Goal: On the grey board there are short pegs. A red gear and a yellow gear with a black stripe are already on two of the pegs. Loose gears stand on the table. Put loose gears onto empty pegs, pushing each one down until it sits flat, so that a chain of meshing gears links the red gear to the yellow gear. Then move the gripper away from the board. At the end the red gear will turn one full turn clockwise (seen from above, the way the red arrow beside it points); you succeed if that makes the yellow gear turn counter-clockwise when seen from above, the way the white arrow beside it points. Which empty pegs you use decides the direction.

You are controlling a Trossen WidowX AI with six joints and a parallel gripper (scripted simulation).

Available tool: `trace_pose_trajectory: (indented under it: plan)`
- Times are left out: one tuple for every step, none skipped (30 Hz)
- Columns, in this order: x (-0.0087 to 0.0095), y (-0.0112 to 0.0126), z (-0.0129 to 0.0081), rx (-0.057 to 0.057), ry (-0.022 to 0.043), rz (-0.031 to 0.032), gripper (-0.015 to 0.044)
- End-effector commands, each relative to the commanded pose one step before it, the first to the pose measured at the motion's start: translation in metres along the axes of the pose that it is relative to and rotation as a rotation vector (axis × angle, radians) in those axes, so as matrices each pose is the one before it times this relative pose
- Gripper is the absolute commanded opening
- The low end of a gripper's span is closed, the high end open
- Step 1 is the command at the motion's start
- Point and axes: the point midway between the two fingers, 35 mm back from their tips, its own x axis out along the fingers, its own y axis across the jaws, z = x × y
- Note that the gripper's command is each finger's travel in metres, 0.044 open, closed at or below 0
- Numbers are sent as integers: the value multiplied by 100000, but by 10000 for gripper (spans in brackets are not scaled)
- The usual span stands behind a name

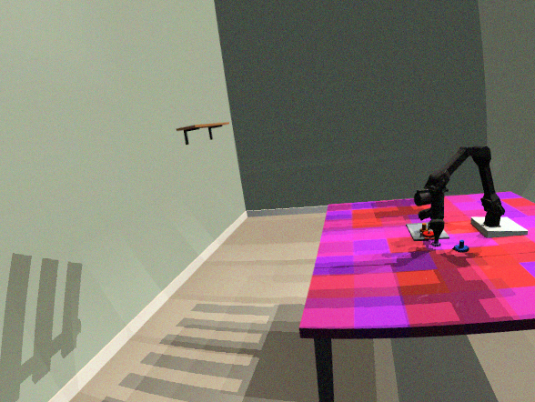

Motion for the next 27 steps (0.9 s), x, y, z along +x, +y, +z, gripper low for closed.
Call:
trace_pose_trajectory:
  plan:
    - [705,13,-70,640,381,79,440]
    - [160,-3,-5,0,1,-1,440]
    - [159,-4,-5,0,1,-1,440]
    - [128,-3,-5,0,1,-1,440]
    - [77,-2,-3,0,1,0,440]
    - [26,-1,-1,0,0,0,440]
    - [0,0,0,0,0,0,440]
    - [0,0,0,0,0,0,440]
    - [0,0,0,0,0,0,414]
    - [0,0,0,0,0,0,387]
    - [0,0,0,0,0,0,361]
    - [0,0,0,0,0,0,335]
    - [0,0,0,0,0,0,309]
    - [0,0,0,0,0,0,282]
    - [0,0,0,0,0,0,256]
    - [0,0,0,0,0,0,230]
    - [0,0,0,0,0,0,204]
    - [0,0,0,0,0,0,177]
    - [0,0,0,0,0,0,151]
    - [0,0,0,0,0,0,125]
    - [0,0,0,0,0,0,99]
    - [0,0,0,0,0,0,73]
    - [0,0,0,0,0,0,66]
    - [0,0,0,0,0,0,59]
    - [0,0,0,0,0,0,52]
    - [0,0,0,0,0,0,46]
    - [0,0,0,0,0,0,39]
